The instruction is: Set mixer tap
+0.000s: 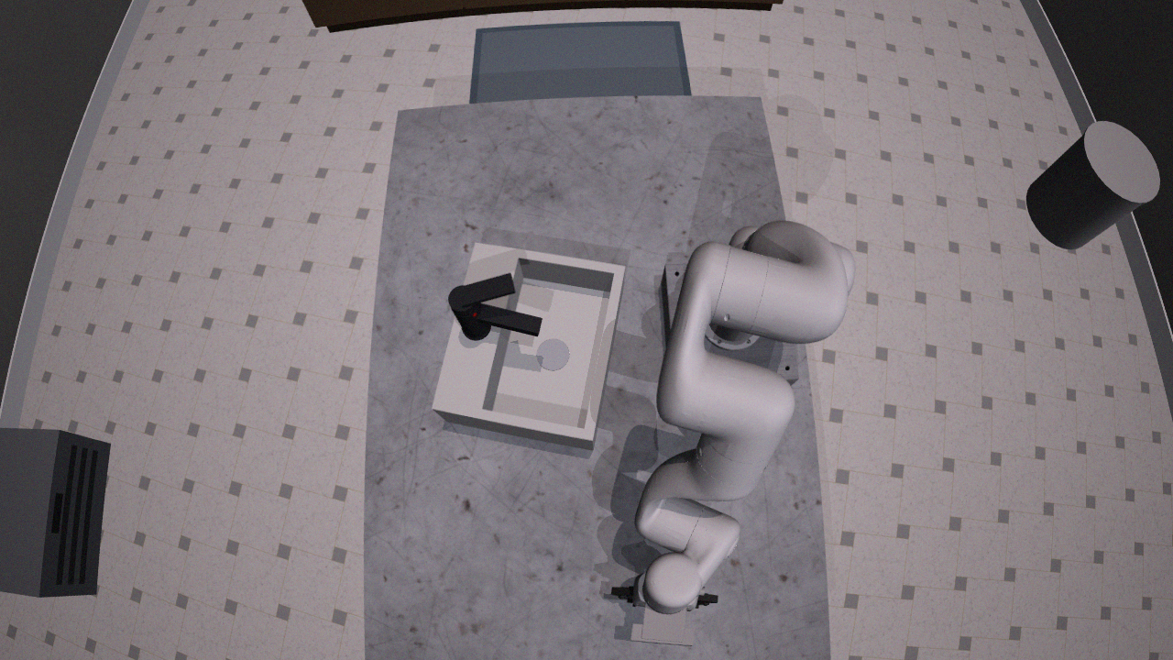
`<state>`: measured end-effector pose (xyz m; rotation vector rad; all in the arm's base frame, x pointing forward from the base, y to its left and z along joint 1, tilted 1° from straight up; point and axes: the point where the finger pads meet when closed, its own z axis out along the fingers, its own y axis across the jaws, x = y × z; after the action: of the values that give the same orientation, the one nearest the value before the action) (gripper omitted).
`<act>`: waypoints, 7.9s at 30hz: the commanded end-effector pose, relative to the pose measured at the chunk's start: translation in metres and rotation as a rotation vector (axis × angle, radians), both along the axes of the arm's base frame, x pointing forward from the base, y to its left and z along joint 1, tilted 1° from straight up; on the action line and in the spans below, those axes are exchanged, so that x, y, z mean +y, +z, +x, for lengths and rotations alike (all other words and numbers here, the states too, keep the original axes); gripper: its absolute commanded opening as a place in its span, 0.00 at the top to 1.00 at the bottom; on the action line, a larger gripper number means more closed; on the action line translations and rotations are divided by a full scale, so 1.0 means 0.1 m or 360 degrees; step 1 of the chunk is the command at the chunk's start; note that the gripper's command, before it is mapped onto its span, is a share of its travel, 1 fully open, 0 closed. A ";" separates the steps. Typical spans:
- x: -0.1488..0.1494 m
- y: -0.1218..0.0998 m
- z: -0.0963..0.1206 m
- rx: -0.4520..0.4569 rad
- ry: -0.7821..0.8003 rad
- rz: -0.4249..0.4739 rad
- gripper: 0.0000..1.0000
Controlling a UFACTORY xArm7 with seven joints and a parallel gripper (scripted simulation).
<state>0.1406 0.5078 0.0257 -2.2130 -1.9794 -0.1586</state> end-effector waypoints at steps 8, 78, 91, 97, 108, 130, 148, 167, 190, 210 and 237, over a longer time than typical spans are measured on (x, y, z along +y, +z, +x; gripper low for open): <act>0.02 0.02 0.01 -0.0002 0.0000 0.0007 0.00; -4.33 2.23 2.80 0.0077 -0.1679 -0.0263 0.00; -4.85 2.39 2.69 0.0124 -0.1857 -0.0275 0.00; -4.85 2.39 2.69 0.0124 -0.1857 -0.0275 0.00; -5.02 2.44 2.63 0.0141 -0.1917 -0.0278 0.00; -5.03 2.44 2.63 0.0142 -0.1920 -0.0278 1.00; -5.03 2.44 2.63 0.0142 -0.1920 -0.0278 1.00; -5.03 2.44 2.63 0.0142 -0.1920 -0.0278 0.27; -5.03 2.44 2.63 0.0142 -0.1920 -0.0278 0.27; -5.03 2.40 2.63 0.0143 -0.1920 -0.0278 0.27; -5.03 2.06 2.64 0.0143 -0.1920 -0.0278 0.27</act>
<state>0.4032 0.0051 0.2331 -3.1060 -0.3878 -0.0095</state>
